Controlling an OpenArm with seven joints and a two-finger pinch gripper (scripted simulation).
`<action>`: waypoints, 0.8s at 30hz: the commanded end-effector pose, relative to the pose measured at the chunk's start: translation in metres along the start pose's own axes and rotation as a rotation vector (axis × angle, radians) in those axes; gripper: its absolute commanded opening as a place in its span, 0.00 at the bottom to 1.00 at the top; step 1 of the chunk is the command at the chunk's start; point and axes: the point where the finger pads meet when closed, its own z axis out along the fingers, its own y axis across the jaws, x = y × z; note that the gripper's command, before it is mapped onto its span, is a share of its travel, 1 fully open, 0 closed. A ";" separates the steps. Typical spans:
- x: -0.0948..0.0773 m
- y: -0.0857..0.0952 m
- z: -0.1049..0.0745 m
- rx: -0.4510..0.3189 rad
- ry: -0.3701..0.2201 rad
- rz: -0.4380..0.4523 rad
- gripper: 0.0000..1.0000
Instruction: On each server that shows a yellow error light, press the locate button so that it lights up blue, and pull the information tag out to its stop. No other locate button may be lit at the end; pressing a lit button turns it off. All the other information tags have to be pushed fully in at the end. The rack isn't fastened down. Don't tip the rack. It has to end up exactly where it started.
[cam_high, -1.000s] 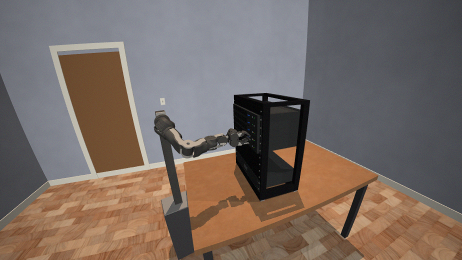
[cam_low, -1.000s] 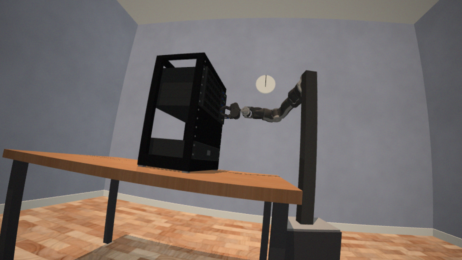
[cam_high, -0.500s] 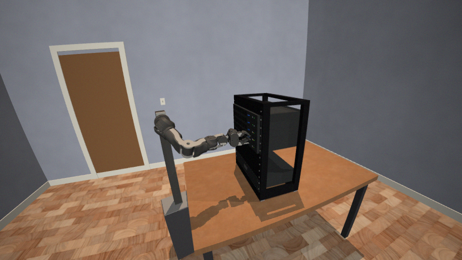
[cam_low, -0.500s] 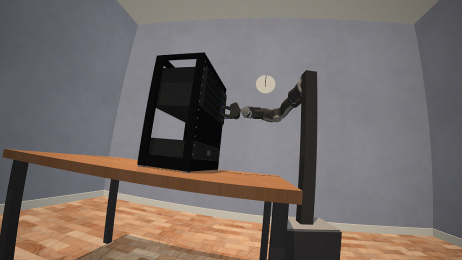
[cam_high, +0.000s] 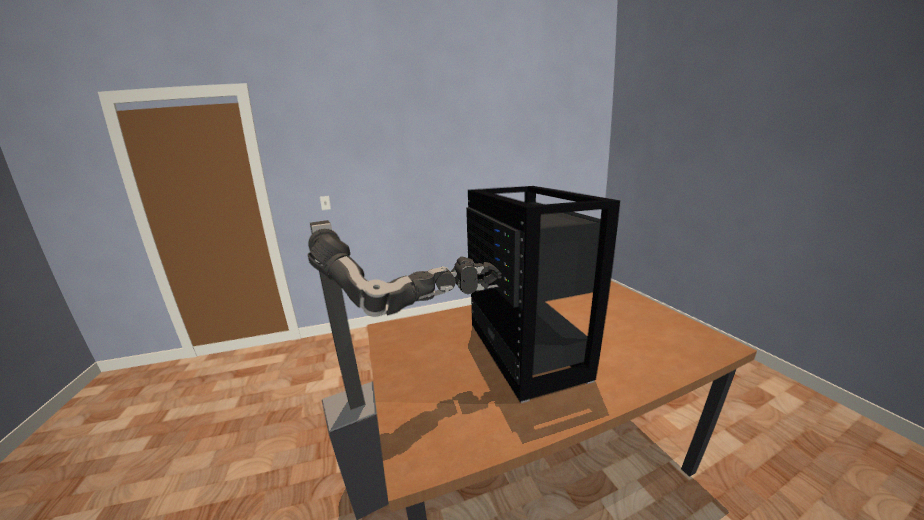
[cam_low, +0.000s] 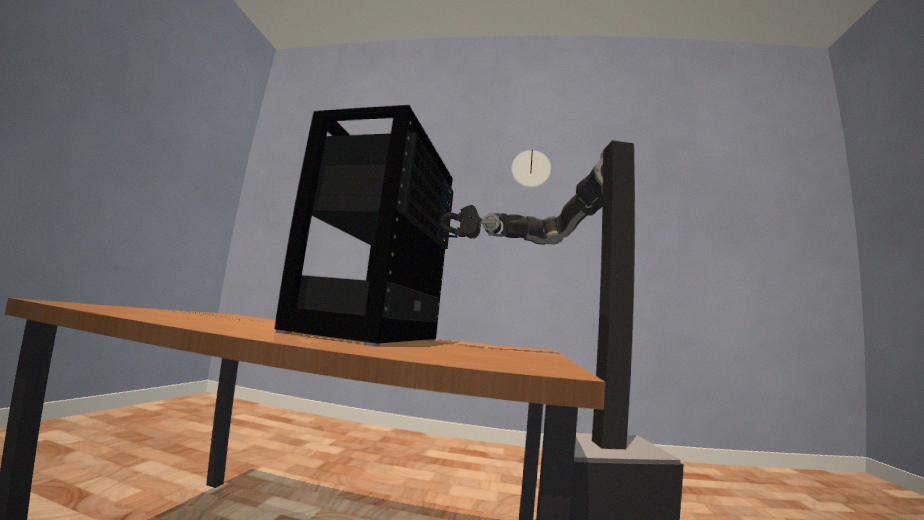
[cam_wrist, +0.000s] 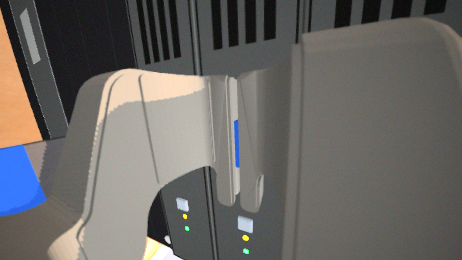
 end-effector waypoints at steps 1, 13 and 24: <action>0.001 0.002 0.000 -0.002 0.004 0.001 0.00; 0.001 0.002 0.000 -0.002 0.004 0.001 0.00; 0.002 0.003 -0.005 -0.005 0.005 0.000 0.00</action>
